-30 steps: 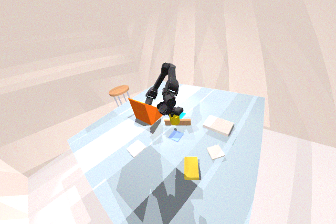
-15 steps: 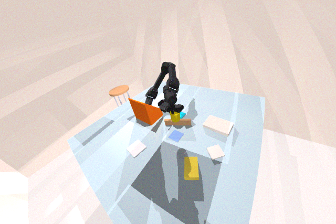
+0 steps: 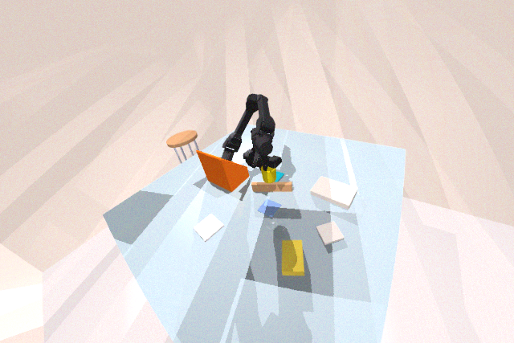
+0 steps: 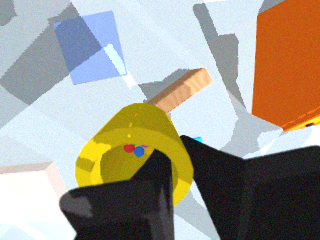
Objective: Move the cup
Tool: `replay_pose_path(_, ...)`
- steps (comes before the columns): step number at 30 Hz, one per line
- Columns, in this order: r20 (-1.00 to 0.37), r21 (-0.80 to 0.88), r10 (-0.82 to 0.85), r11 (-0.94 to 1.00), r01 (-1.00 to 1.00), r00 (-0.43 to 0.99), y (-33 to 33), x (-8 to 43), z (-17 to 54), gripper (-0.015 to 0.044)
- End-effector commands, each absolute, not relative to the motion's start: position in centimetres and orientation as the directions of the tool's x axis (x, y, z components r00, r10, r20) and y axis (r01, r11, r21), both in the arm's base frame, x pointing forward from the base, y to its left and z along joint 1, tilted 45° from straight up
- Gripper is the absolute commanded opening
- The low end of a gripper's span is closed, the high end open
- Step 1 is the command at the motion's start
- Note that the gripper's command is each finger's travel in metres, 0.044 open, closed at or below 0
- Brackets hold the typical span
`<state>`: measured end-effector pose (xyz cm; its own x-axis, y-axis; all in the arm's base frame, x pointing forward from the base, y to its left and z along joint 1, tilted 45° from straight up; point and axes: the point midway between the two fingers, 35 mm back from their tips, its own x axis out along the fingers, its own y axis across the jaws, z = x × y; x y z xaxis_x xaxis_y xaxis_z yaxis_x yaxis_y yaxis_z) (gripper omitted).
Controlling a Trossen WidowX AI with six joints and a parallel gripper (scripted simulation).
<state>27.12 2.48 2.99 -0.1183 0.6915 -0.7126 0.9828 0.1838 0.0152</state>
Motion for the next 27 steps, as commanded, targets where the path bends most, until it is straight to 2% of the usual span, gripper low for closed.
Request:
replay_pose_path(1,-0.711,0.019,0.694,0.178,0.984,-0.112,2.9,26.7,3.7,0.0000)
replay_pose_path(27,-0.710,0.018,0.695,0.178,0.984,-0.113,5.4,24.1,6.9,0.0000)
